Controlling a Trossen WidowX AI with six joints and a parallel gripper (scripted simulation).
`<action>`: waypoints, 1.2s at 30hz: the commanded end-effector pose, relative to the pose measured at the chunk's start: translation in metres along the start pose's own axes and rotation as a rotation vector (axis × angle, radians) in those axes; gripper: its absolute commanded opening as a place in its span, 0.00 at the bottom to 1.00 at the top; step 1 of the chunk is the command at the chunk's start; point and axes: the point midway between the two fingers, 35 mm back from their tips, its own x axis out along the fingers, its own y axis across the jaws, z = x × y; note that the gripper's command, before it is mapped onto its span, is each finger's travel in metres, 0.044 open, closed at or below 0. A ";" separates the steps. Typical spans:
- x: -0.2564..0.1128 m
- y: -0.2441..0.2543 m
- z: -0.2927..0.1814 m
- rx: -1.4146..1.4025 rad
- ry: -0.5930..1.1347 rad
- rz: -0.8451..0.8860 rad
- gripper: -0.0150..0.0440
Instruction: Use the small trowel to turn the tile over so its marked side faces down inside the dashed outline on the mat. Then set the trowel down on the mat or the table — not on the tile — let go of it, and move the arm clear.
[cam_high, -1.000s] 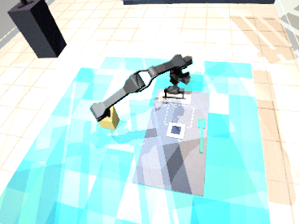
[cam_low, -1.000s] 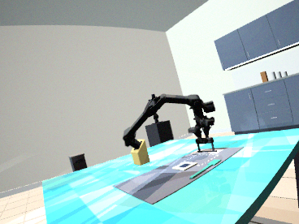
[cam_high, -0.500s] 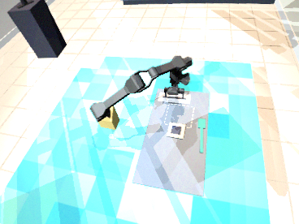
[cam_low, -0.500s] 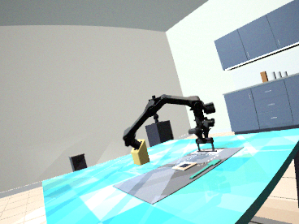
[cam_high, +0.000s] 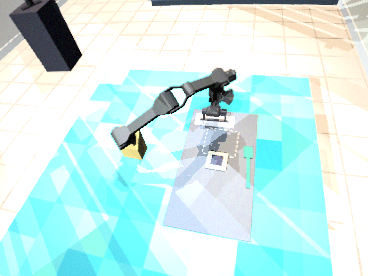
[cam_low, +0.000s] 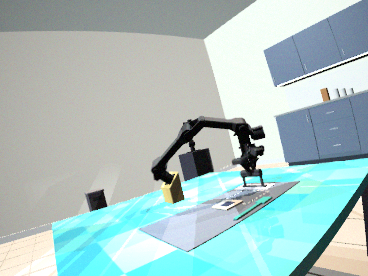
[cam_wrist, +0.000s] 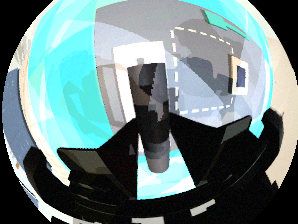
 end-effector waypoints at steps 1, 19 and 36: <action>0.002 -0.003 0.001 -0.001 0.003 -0.007 0.47; 0.002 -0.003 0.001 -0.484 0.005 -0.006 0.47; 0.002 -0.003 0.001 -0.982 0.006 -0.005 0.47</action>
